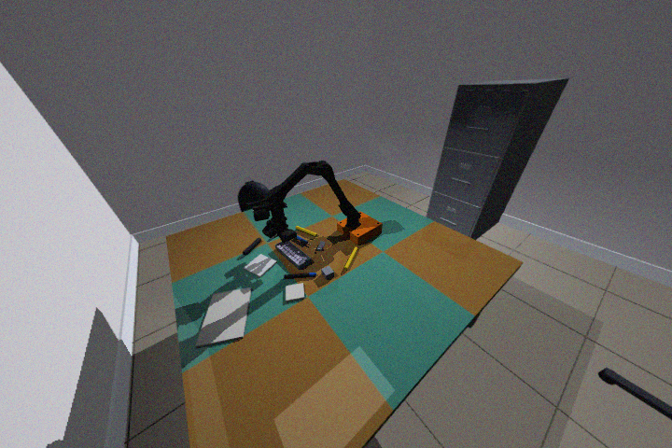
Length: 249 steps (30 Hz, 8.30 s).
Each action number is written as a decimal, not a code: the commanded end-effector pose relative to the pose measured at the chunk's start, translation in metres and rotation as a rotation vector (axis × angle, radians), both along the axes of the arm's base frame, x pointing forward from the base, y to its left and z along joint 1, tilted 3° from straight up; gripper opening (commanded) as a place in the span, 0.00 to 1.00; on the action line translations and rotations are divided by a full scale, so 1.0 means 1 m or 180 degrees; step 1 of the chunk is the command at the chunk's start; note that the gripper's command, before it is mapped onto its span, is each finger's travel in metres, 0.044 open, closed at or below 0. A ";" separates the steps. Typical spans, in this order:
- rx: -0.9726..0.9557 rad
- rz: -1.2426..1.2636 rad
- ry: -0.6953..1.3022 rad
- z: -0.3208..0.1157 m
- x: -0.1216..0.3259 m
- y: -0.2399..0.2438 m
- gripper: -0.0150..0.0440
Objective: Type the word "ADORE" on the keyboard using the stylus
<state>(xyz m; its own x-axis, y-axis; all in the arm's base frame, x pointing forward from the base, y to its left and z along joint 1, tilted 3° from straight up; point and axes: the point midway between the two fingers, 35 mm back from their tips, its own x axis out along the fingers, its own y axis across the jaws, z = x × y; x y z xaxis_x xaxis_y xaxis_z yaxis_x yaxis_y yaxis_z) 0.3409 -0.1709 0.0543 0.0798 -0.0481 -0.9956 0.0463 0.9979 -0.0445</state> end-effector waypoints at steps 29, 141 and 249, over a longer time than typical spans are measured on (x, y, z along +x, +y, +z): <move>0.0055 0.0013 0.0028 -0.010 -0.028 0.111 0.25; 0.0963 0.5342 -0.1031 0.002 -0.100 0.007 0.51; 0.0964 0.5341 -0.1031 -0.051 -0.098 0.006 0.51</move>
